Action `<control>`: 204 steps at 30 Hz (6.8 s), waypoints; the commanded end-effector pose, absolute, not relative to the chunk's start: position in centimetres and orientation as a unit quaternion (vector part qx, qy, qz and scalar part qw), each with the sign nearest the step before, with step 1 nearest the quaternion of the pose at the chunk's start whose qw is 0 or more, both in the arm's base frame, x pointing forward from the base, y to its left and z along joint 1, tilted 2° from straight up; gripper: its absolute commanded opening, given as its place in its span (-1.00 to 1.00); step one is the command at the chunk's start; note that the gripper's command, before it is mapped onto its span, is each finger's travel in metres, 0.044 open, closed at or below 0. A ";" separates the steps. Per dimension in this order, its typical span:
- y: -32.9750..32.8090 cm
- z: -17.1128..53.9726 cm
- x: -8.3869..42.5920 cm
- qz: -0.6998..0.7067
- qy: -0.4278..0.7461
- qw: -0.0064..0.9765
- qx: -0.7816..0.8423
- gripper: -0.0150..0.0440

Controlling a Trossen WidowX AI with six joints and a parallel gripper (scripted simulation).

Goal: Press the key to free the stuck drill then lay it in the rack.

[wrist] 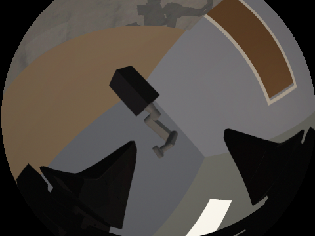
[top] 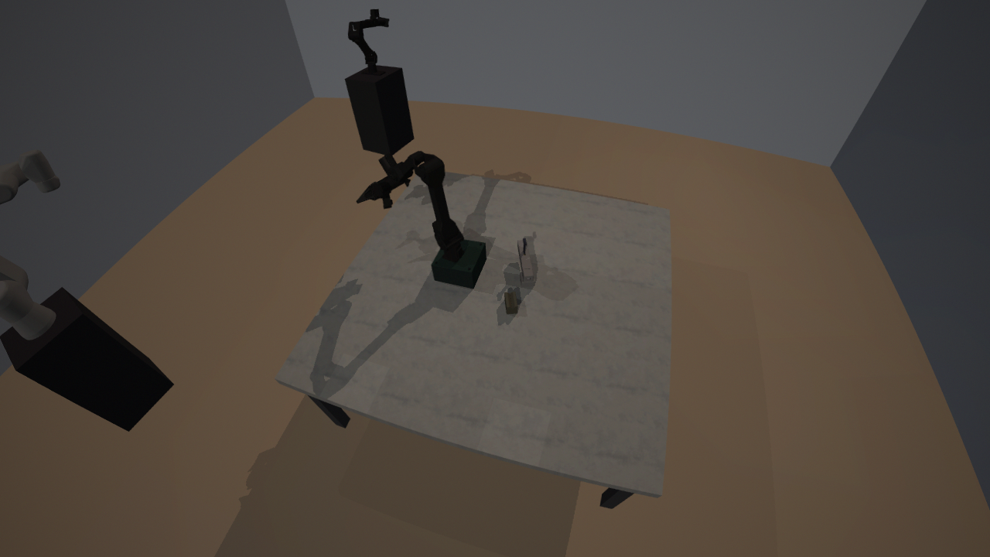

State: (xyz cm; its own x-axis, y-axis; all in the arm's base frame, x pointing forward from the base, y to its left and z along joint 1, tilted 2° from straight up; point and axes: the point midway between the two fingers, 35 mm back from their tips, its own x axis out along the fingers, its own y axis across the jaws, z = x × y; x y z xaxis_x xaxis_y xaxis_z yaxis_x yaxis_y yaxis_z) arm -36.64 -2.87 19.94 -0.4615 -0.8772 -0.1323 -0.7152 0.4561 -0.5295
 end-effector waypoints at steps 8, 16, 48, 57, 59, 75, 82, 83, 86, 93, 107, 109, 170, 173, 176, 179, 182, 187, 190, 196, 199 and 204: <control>-2.9 19.9 -36.6 -0.205 0.830 0.198 -0.480 0.15; 6.8 17.9 -37.3 -0.060 0.924 0.170 -0.339 -0.49; 33.0 9.9 3.5 0.272 0.768 0.578 0.033 -0.49; 25.3 8.8 16.8 0.246 0.694 0.673 -0.075 -0.49; 22.7 8.7 19.1 0.235 0.686 0.680 -0.107 -0.49; 15.1 8.6 23.5 0.209 0.683 0.674 -0.191 -0.49; 14.7 7.6 23.6 0.209 0.683 0.672 -0.197 -0.49; 14.6 7.5 23.6 0.209 0.683 0.672 -0.197 -0.49; 14.5 7.3 23.6 0.209 0.683 0.672 -0.197 -0.49; 14.8 7.1 23.6 0.209 0.683 0.672 -0.197 -0.49; 14.9 6.7 23.6 0.209 0.683 0.672 -0.197 -0.49; 14.9 6.6 23.6 0.209 0.683 0.672 -0.197 -0.49; 15.1 10.1 23.9 0.209 0.683 0.672 -0.197 0.22; 15.0 11.9 23.9 0.209 0.683 0.672 -0.197 0.49; 15.0 11.0 24.2 0.211 0.678 0.675 -0.200 0.75; 13.9 9.9 25.5 0.264 0.658 0.658 -0.253 1.00; 12.2 8.5 27.2 0.330 0.627 0.629 -0.320 1.00; 9.1 6.0 29.4 0.433 0.560 0.562 -0.427 1.00; 7.2 4.4 30.4 0.491 0.512 0.509 -0.487 1.00; 4.1 2.1 31.5 0.569 0.427 0.419 -0.563 1.00; 2.9 1.2 31.8 0.599 0.384 0.378 -0.592 1.00; 1.6 0.3 32.0 0.627 0.337 0.334 -0.618 1.00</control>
State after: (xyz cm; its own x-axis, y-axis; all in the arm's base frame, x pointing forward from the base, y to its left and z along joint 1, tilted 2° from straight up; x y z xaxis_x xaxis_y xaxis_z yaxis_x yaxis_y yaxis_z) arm 31.43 5.84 3.85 0.0118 0.0183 -0.9998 -0.9882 -0.1525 -0.0145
